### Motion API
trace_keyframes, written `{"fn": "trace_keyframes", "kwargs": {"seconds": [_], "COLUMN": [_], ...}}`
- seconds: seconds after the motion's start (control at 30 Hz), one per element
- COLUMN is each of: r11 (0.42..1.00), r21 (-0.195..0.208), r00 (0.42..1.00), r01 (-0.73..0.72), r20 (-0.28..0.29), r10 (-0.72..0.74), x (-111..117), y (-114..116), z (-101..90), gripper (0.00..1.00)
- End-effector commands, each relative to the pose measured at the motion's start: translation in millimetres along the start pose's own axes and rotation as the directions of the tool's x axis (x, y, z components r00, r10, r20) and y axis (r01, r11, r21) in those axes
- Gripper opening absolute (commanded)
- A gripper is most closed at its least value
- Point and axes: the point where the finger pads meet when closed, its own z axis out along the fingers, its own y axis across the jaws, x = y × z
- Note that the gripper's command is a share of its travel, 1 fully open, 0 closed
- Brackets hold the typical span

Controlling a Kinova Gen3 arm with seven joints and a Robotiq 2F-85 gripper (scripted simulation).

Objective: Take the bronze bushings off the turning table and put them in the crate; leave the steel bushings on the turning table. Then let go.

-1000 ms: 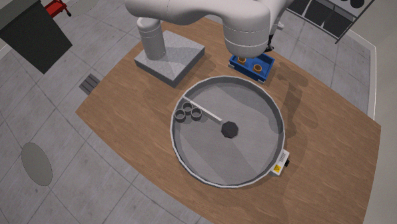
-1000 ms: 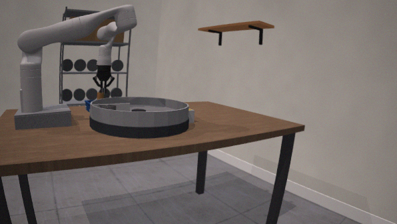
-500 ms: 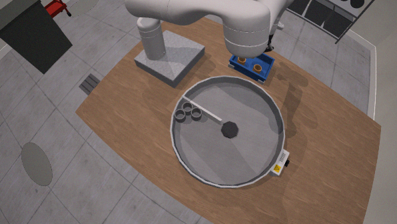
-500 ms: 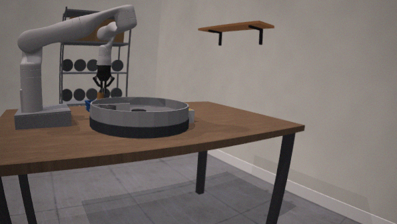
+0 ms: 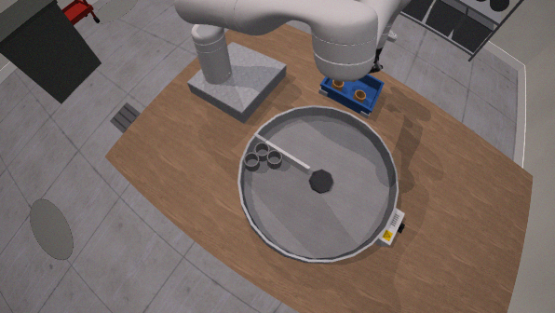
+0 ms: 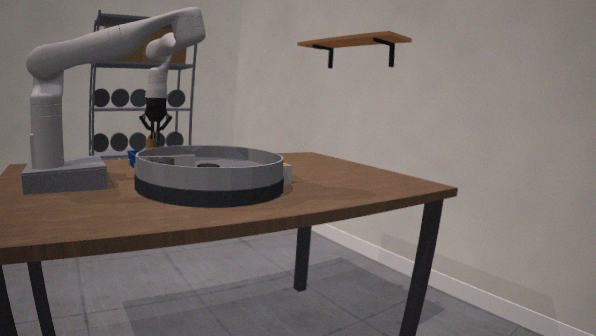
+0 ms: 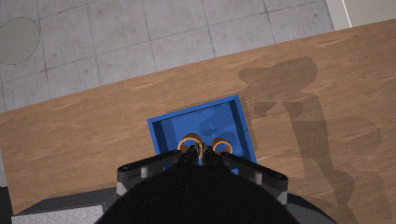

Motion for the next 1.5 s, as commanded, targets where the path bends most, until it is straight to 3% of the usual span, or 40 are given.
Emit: {"fn": "trace_keyframes", "kwargs": {"seconds": [0.0,1.27,1.47], "r11": [1.0,1.0,1.0], "r21": [-0.003,-0.001,-0.002], "r00": [1.0,1.0,1.0], "r01": [-0.006,0.0,-0.001], "r20": [-0.003,-0.001,-0.001], "r10": [0.006,0.0,0.001], "x": [1.4,0.3,0.5], "y": [-0.4,0.3,0.2], "z": [1.1,1.0,8.0], "gripper": [0.0,0.0,0.0]}}
